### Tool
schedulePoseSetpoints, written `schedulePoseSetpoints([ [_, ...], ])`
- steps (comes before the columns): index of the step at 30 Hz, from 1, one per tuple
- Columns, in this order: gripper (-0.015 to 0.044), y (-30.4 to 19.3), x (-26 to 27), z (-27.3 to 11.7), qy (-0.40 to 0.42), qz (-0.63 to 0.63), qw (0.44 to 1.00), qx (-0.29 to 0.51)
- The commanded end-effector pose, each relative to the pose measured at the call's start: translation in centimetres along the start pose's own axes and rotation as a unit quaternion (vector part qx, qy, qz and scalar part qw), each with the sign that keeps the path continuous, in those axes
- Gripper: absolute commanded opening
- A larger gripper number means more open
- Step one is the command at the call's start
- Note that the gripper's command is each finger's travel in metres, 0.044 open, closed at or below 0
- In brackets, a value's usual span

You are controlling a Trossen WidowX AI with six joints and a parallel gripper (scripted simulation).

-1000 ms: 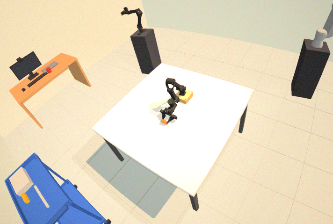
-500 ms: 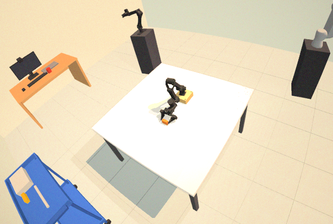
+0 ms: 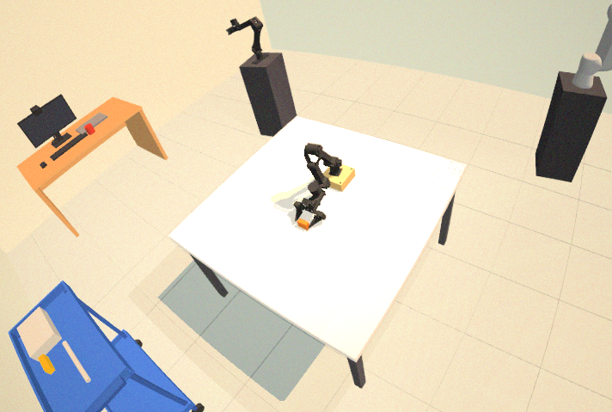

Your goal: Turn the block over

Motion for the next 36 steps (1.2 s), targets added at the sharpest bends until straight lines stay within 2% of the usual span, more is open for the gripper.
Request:
schedulePoseSetpoints([
  [1,0.0440,0.0,0.0,0.0,-0.001,-0.003,1.000,0.000],
  [14,0.0440,0.0,0.0,0.0,-0.001,-0.003,1.000,0.003],
  [22,0.0440,2.1,0.3,1.1,0.007,-0.005,0.992,0.126],
  [29,0.0440,5.5,-0.1,-2.6,0.012,-0.003,0.970,0.242],
  [36,0.0440,6.2,-0.4,-4.1,0.012,-0.002,0.963,0.269],
])
Point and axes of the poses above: the point midway between the two fingers, 35 mm back from their tips, its own z axis out along the fingers, its own x axis across the jaws, y = z × x, the point moved 1 cm from there along -z, back along the fingers, and after that the axes turned 3 degrees about -z, right-handed, at the moved point
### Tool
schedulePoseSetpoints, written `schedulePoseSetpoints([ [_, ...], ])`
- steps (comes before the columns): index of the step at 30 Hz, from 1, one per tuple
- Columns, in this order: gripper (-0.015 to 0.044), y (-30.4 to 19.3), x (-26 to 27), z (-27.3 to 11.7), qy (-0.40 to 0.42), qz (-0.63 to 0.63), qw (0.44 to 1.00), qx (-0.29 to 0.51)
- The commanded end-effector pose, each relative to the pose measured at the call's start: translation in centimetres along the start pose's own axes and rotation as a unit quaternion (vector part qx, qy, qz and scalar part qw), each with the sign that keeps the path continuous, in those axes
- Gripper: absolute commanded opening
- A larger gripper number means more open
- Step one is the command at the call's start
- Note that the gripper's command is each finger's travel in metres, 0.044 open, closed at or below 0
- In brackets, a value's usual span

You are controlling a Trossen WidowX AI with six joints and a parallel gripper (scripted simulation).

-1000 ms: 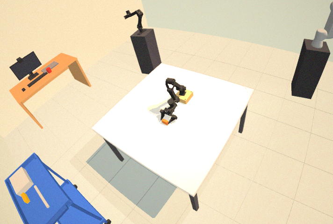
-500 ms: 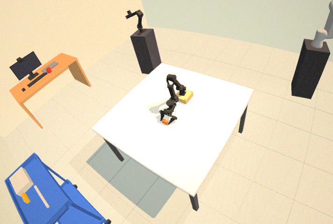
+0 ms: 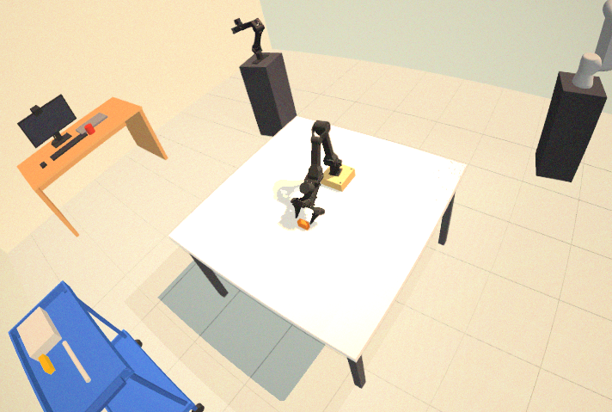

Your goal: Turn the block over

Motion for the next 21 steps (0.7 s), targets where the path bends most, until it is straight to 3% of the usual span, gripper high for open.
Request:
schedulePoseSetpoints([
  [1,0.0440,1.8,-0.3,-4.2,0.007,0.013,0.998,0.056],
  [10,0.0440,2.1,-0.3,-4.0,0.008,0.012,0.998,0.066],
  [21,0.0440,5.9,-0.3,-2.7,0.018,0.006,0.971,0.239],
])
Point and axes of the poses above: the point midway between the two fingers, 35 mm back from their tips, its own z axis out along the fingers, its own x axis across the jaws, y = z × x, the point moved 1 cm from there along -z, back along the fingers, and after that the axes turned 3 degrees about -z, right-handed, at the moved point
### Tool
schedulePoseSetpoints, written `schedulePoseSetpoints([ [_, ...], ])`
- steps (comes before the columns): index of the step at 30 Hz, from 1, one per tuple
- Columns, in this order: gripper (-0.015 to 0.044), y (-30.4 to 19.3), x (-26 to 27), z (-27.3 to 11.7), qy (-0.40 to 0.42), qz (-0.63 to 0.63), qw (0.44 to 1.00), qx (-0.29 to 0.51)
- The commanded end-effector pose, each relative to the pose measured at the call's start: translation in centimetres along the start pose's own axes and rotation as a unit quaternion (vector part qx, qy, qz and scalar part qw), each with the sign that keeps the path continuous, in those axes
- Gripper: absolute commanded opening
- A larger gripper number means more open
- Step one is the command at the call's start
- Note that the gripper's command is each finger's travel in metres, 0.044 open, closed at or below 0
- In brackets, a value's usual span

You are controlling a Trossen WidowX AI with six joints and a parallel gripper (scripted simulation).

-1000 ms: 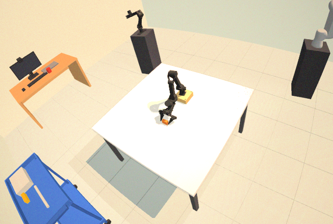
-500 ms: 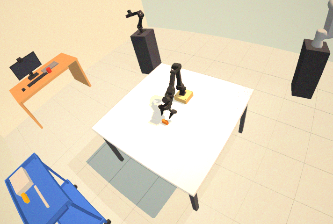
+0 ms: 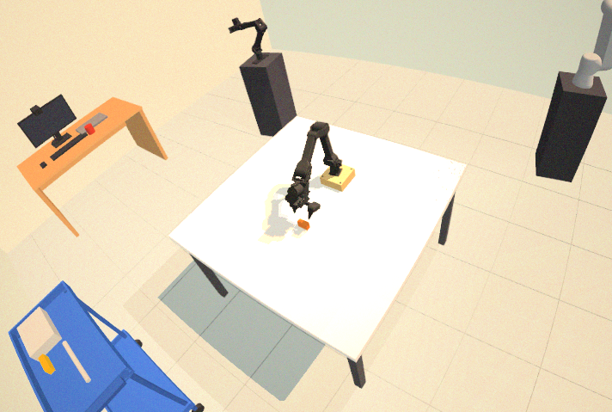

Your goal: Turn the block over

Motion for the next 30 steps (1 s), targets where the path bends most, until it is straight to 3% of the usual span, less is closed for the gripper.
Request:
schedulePoseSetpoints([
  [1,0.0440,1.3,-0.1,-0.4,0.005,0.001,0.998,0.055],
  [9,0.0440,2.6,-0.3,-1.7,0.014,0.004,0.985,0.173],
  [13,0.0440,2.6,-0.3,-1.6,0.014,0.005,0.984,0.176],
  [17,0.0440,1.4,-0.1,1.3,0.014,0.005,0.984,0.176],
  [30,0.0440,0.8,-0.1,3.2,0.014,0.005,0.984,0.176],
])
Point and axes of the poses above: the point midway between the two fingers, 35 mm back from their tips, its own z axis out along the fingers, its own x axis across the jaws, y = z × x, the point moved 1 cm from there along -z, back along the fingers, and after that the axes turned 3 degrees about -z, right-handed, at the moved point
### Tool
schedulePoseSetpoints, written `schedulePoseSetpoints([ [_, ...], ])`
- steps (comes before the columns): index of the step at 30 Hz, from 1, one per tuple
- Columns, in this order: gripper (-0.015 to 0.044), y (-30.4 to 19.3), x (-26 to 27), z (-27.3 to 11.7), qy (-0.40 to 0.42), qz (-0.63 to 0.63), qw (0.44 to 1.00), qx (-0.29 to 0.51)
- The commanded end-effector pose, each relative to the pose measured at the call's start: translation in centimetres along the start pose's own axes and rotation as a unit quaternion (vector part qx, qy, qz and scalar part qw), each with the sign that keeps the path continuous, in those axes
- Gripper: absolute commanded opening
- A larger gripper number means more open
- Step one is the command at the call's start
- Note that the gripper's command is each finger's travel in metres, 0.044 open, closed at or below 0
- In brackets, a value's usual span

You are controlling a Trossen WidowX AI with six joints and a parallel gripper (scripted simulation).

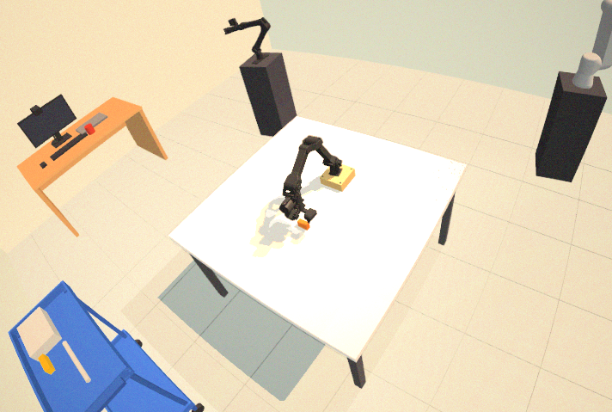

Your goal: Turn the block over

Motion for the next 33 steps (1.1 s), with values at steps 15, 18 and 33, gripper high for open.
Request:
schedulePoseSetpoints([
  [15,0.0440,-0.2,0.0,3.0,0.001,-0.003,1.000,0.004],
  [18,0.0440,-0.2,0.0,3.5,0.001,-0.003,1.000,0.004],
  [33,0.0236,-0.2,0.0,3.6,0.001,-0.003,1.000,0.004],
])
Point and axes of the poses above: the point midway between the two fingers, 35 mm back from their tips, its own z axis out along the fingers, its own x axis across the jaws, y = z × x, the point moved 1 cm from there along -z, back along the fingers, and after that the axes turned 3 degrees about -z, right-handed, at the moved point
